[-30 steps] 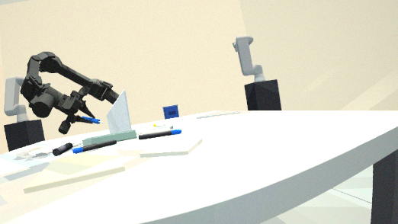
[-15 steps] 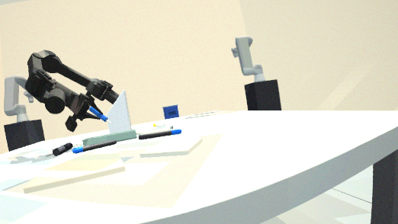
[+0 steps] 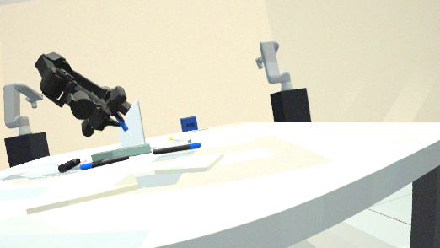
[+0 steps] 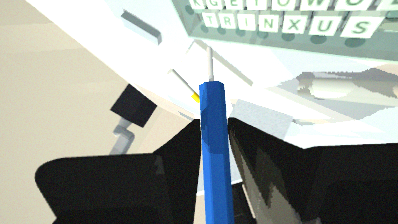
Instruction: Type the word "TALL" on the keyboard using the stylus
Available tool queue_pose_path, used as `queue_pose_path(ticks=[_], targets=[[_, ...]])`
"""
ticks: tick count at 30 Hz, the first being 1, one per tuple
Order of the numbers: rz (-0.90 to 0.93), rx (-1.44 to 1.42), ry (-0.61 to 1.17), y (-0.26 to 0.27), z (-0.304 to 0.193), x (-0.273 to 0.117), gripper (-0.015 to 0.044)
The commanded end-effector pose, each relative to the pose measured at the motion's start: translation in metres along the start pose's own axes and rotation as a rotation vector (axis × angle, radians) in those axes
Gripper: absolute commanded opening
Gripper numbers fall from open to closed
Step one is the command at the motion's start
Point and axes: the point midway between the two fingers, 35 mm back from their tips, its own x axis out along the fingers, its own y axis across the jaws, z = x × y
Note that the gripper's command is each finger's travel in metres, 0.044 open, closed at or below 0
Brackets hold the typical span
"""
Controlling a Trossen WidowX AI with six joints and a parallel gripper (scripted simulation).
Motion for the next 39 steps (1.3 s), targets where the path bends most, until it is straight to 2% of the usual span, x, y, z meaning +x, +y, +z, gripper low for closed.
queue_pose_path(ticks=[1,17,29,39], targets=[[-0.025,0.106,0.033,0.013,0.002,0.003,0.0000],[-0.175,0.532,0.106,0.056,0.004,0.022,0.0000],[-0.179,0.538,0.107,0.039,0.025,0.041,0.0000],[-0.179,0.538,0.107,0.038,0.026,0.042,0.0000]])
